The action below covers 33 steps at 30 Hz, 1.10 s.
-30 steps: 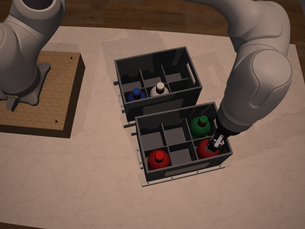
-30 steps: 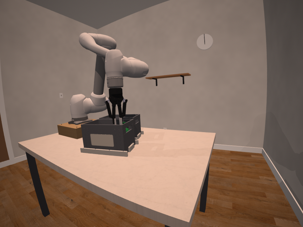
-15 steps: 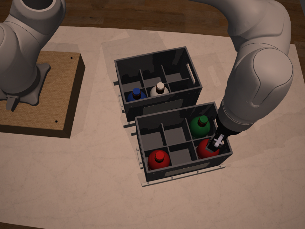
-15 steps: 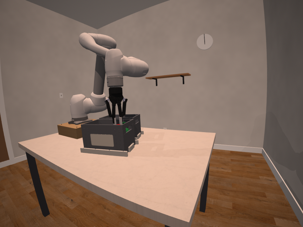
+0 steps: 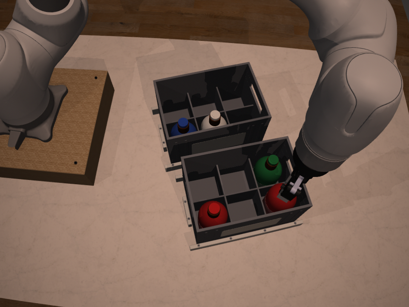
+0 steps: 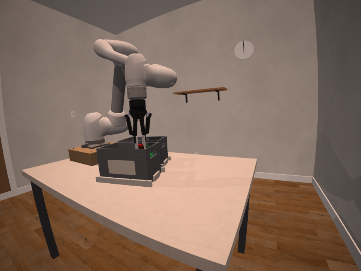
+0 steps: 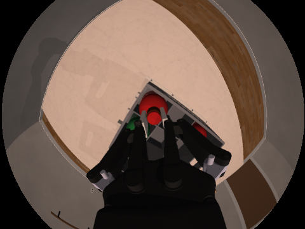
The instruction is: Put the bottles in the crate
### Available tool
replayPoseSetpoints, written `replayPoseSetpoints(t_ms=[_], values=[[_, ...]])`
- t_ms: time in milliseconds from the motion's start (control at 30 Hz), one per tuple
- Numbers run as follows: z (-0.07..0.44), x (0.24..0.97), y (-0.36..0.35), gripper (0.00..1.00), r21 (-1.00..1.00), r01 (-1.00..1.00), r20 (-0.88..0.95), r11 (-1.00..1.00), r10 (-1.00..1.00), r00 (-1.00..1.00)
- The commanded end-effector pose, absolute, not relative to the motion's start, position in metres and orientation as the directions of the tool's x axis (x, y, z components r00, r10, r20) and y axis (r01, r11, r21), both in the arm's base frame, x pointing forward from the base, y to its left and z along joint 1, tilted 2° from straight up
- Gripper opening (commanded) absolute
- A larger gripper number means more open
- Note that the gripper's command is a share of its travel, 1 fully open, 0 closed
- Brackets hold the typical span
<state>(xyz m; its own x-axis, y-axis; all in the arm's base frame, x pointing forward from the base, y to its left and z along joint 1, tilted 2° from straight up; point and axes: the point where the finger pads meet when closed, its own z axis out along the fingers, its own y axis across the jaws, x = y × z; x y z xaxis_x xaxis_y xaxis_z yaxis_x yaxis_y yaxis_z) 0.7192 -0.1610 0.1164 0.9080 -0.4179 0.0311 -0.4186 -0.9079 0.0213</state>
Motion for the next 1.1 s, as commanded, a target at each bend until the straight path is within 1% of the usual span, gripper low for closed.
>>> replayPoseSetpoints(t_ms=[0, 1067], values=[[0.121, 0.719, -0.161, 0.00, 0.021, -0.419, 0.031, -0.908, -0.418, 0.908], [0.167, 0.718, -0.159, 0.00, 0.021, -0.419, 0.031, -0.908, -0.418, 0.908]])
